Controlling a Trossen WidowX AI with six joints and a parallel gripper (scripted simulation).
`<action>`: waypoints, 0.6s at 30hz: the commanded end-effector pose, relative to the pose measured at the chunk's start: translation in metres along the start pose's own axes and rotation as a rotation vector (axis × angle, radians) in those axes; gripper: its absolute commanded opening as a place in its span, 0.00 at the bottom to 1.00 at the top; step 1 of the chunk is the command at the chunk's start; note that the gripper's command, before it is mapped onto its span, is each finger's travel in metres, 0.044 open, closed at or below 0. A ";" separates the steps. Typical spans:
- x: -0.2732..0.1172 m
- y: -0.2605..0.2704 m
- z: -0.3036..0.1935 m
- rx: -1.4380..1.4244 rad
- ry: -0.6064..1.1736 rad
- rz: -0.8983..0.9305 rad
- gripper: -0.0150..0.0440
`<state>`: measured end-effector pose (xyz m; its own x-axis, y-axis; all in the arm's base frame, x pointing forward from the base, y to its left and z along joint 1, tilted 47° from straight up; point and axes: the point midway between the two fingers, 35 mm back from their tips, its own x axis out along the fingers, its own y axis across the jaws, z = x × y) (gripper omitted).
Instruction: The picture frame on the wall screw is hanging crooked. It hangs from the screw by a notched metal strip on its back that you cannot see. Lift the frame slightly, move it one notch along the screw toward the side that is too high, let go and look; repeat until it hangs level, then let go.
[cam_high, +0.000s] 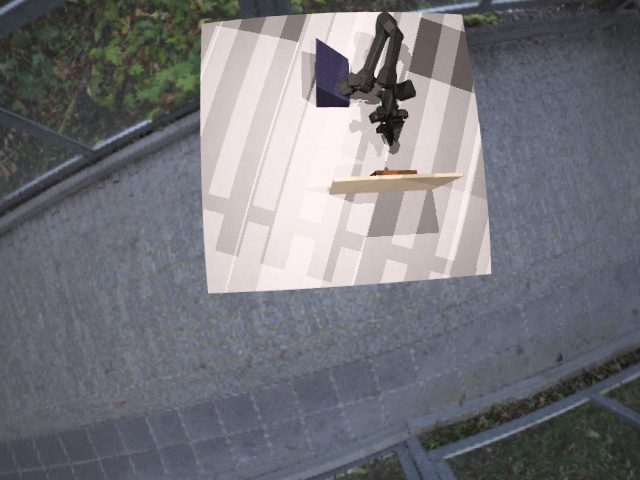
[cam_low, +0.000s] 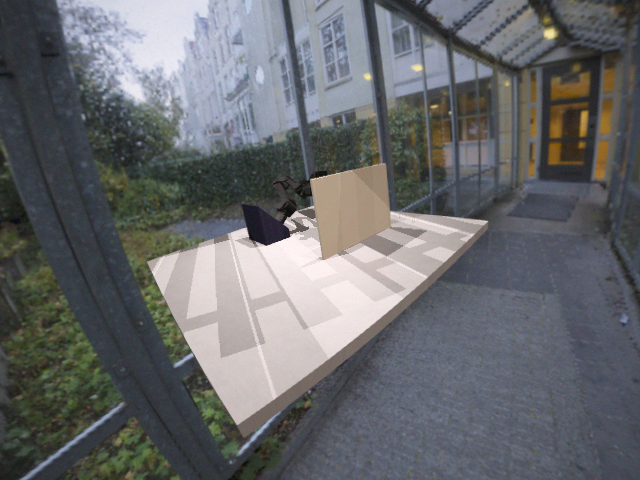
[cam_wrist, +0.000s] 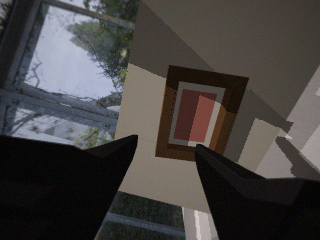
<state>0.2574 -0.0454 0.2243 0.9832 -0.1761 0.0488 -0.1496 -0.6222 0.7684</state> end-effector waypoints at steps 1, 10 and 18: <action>0.000 -0.002 0.002 0.007 -0.006 -0.001 0.69; 0.014 0.001 -0.001 0.007 -0.005 -0.001 0.69; 0.064 0.002 -0.001 0.007 -0.004 0.001 0.69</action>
<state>0.3009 -0.0534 0.2311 0.9826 -0.1789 0.0497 -0.1523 -0.6233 0.7670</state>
